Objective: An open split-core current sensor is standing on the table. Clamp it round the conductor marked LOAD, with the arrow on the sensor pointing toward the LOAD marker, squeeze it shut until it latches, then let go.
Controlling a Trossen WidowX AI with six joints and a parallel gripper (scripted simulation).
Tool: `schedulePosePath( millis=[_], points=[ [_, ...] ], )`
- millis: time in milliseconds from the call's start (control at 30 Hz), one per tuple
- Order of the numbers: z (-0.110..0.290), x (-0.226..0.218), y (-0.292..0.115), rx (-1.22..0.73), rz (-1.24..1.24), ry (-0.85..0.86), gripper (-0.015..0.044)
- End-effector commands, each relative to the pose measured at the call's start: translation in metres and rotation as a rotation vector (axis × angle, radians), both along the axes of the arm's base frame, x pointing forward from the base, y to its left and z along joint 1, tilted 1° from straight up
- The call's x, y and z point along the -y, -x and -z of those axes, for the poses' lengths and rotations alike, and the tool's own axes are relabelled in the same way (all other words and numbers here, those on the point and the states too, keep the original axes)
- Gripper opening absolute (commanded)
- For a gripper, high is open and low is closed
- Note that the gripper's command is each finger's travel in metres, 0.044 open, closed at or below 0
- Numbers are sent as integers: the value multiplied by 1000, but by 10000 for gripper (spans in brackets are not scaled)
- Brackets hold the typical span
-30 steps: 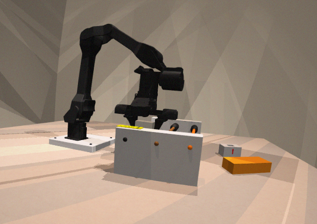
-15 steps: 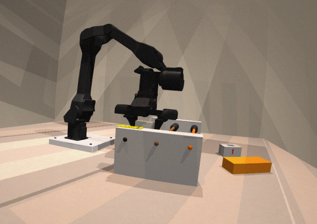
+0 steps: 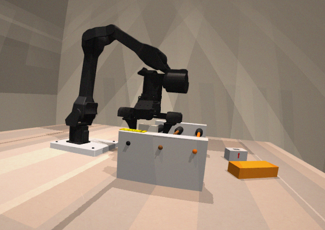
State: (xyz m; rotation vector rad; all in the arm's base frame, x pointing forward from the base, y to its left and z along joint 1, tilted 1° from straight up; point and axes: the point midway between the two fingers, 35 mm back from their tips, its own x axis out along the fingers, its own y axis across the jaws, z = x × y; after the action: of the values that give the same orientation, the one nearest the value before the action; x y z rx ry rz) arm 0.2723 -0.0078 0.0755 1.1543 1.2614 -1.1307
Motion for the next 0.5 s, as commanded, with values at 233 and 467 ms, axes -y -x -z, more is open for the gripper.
schedulePosePath(
  millis=[233,467],
  points=[
    [-8,0,-2,1,0,0,440],
    [-95,1,-2,12,5,-1,440]
  ],
)
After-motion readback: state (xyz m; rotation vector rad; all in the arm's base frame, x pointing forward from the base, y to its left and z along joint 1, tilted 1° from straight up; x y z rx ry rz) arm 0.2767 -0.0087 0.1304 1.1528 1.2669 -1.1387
